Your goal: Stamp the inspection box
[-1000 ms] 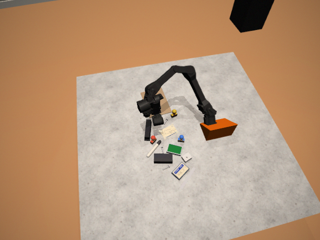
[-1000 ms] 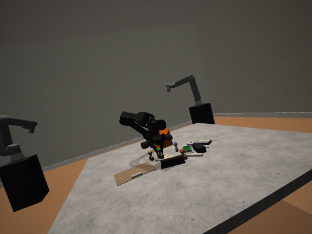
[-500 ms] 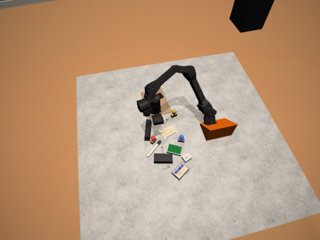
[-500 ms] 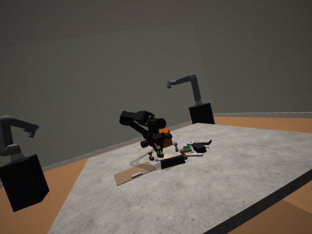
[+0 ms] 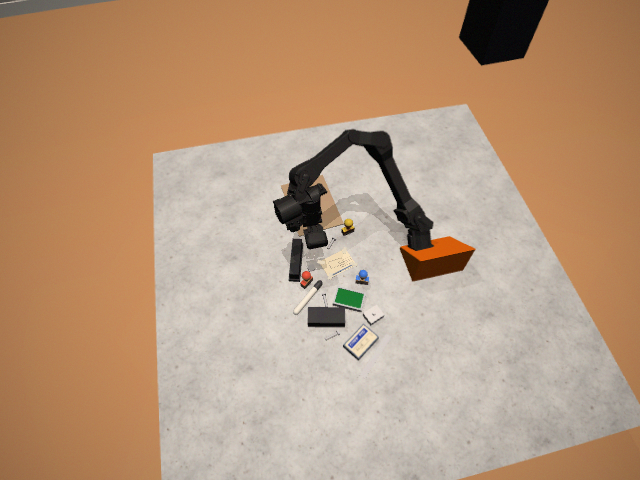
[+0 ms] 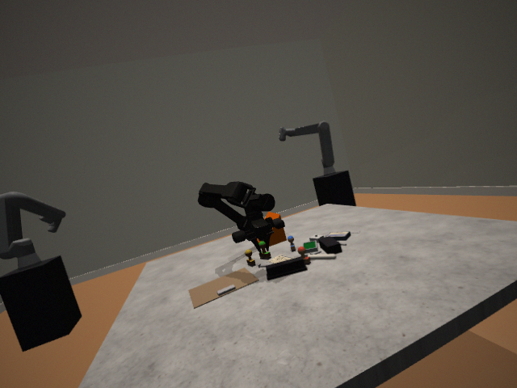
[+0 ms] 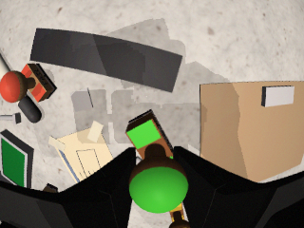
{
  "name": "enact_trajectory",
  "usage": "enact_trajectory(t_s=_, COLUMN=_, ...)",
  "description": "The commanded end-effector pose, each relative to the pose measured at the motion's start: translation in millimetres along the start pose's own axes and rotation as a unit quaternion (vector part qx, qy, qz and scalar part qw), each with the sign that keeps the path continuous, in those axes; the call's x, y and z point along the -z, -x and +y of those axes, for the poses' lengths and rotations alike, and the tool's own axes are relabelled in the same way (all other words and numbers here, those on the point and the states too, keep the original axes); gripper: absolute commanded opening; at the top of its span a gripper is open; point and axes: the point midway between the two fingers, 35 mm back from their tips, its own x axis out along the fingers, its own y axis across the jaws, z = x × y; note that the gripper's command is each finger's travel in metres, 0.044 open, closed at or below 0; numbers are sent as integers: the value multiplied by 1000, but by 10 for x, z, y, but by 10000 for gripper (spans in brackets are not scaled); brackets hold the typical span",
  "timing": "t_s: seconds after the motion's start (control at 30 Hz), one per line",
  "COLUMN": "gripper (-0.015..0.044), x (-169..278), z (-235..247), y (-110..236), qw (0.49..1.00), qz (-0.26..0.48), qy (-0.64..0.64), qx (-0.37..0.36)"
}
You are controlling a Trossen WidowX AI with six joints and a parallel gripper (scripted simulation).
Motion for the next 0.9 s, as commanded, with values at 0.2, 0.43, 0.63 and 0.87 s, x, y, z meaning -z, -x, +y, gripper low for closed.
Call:
enact_trajectory(t_s=0.2, gripper=0, x=1, z=9, y=69, qw=1000, qz=-1, qy=-2, qx=-3)
enact_trajectory(t_s=0.43, gripper=0, x=4, z=8, y=103, qw=1000, qz=-1, qy=-2, qx=-3)
enact_trajectory(t_s=0.63, gripper=0, x=8, z=8, y=133, qw=1000, qz=-1, qy=-2, qx=-2)
enact_trajectory(t_s=0.87, gripper=0, x=10, z=62, y=160, qw=1000, qz=-1, qy=-2, qx=-4)
